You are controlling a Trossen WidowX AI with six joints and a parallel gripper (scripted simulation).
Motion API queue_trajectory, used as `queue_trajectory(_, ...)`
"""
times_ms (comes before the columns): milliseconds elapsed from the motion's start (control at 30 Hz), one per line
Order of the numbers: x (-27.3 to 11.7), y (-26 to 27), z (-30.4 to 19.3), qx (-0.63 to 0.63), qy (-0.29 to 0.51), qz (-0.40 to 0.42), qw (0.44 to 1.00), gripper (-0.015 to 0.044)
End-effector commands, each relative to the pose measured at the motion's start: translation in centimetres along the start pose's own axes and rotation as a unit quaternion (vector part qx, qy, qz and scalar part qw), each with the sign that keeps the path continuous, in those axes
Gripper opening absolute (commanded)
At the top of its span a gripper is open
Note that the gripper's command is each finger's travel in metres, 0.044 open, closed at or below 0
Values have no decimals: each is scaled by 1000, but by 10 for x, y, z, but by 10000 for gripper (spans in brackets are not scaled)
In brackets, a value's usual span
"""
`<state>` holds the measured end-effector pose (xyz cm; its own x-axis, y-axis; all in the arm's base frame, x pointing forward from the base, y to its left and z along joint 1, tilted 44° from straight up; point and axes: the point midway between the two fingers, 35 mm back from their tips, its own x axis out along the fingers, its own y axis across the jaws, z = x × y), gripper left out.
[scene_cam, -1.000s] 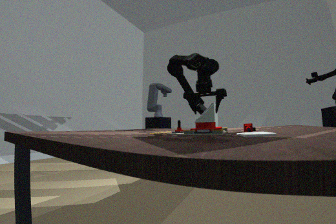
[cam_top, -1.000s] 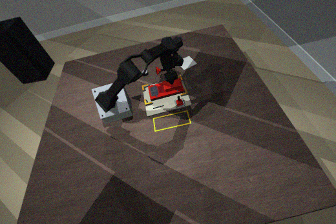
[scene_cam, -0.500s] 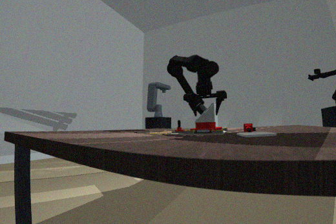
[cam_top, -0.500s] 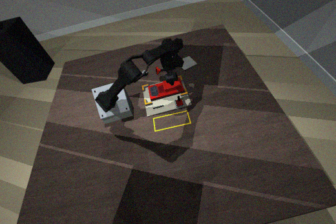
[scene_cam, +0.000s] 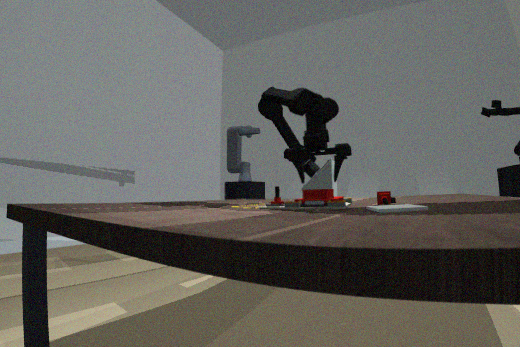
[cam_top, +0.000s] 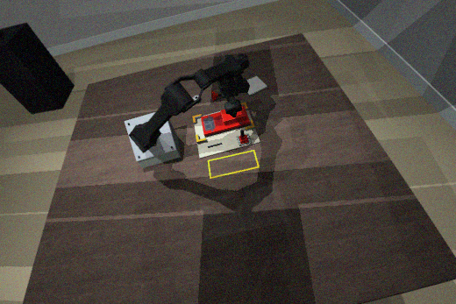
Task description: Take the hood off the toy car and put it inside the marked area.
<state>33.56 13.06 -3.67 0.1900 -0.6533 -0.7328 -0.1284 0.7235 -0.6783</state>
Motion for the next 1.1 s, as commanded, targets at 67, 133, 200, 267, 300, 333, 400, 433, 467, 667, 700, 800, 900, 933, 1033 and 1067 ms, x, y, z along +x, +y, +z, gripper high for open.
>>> queue_trajectory(67, 5, 0, -1, -3, 0, -2, 1000, 440)
queue_trajectory(133, 6, 0, -1, -3, 0, -2, 1000, 440)
queue_trajectory(200, 7, 0, -1, -3, 0, -2, 1000, 440)
queue_trajectory(267, 8, -1, -1, -2, 0, -2, 1000, 440)
queue_trajectory(300, 9, -1, -1, -2, 0, -2, 1000, 440)
queue_trajectory(333, 9, -1, -1, -2, 0, -2, 1000, 440)
queue_trajectory(400, 10, -1, -1, -2, 0, -2, 1000, 440)
queue_trajectory(433, 11, -1, -1, -2, 0, -2, 1000, 440)
queue_trajectory(467, 12, -1, -1, -2, 0, -2, 1000, 440)
queue_trajectory(667, 15, -1, -1, -2, 0, -2, 1000, 440)
queue_trajectory(700, 16, -1, -1, -2, 0, -3, 1000, 440)
queue_trajectory(800, 16, -1, -1, -2, 0, -3, 1000, 440)
queue_trajectory(900, 17, -1, -1, -2, 0, -3, 1000, 440)
queue_trajectory(933, 18, -1, -1, -2, 0, -3, 1000, 440)
queue_trajectory(1033, 19, -1, -1, -2, 0, -3, 1000, 440)
queue_trajectory(1067, 20, -1, -1, -2, 0, -3, 1000, 440)
